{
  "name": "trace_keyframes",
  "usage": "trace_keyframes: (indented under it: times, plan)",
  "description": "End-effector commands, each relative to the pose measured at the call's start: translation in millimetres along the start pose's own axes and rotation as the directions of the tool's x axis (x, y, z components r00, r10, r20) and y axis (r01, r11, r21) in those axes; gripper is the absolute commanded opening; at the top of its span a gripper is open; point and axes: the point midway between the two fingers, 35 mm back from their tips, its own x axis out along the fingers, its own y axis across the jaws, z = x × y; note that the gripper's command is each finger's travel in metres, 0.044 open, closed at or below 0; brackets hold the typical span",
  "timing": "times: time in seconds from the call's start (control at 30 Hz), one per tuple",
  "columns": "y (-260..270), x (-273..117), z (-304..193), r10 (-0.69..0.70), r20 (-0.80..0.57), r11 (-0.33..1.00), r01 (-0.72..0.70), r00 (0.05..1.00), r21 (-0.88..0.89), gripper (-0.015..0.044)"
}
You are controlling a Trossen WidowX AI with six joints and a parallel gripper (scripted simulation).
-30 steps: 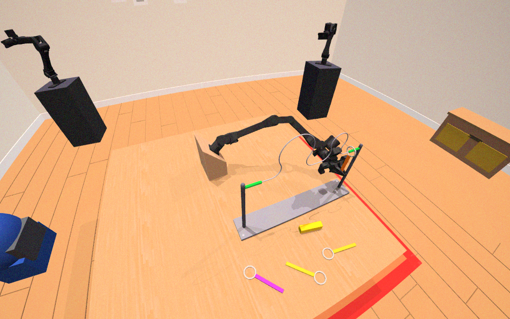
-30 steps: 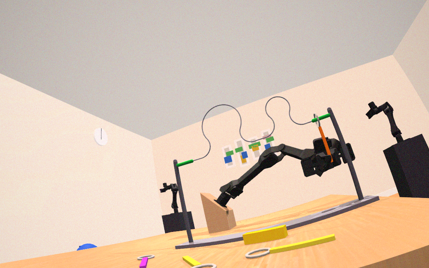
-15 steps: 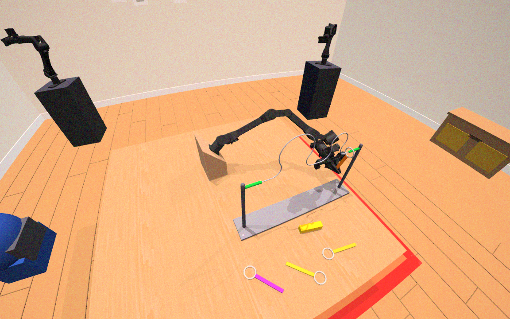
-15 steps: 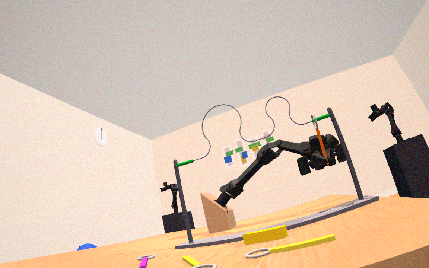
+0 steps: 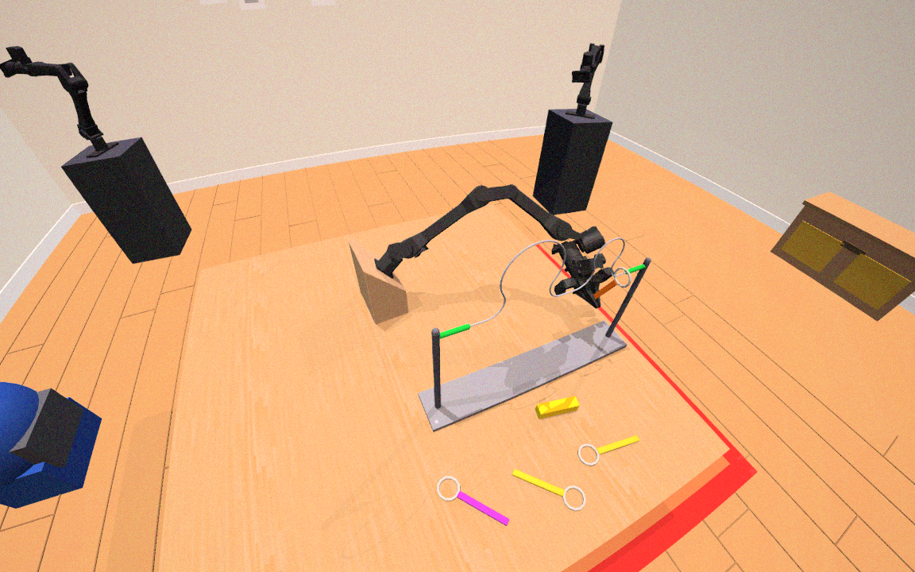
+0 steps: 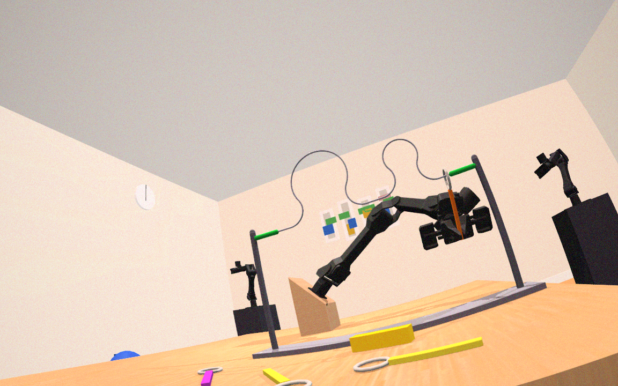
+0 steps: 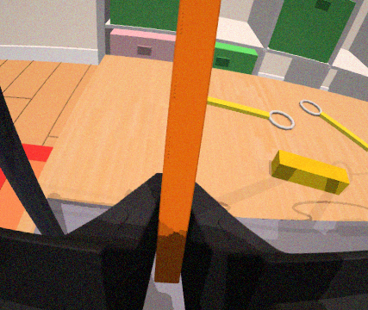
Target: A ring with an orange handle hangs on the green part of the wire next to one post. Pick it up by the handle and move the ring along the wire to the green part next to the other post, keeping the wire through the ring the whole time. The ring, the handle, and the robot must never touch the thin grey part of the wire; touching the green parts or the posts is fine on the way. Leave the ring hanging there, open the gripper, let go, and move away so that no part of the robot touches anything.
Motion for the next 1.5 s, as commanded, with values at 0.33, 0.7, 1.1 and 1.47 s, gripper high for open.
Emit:
trace_keyframes:
  times: [0.33, 0.7, 1.1, 1.47]
  plan:
    - [-23, -21, 7, -0.039, -0.120, 0.997, 0.030, 0.992, -0.073, -0.0150]
    - [-53, -22, 10, -0.125, -0.104, 0.968, 0.099, 0.987, -0.230, -0.0150]
    - [-89, -26, 22, -0.241, -0.057, 0.875, 0.191, 0.969, -0.444, -0.0150]
    - [-121, -35, 43, -0.344, 0.019, 0.717, 0.276, 0.939, -0.640, -0.0150]
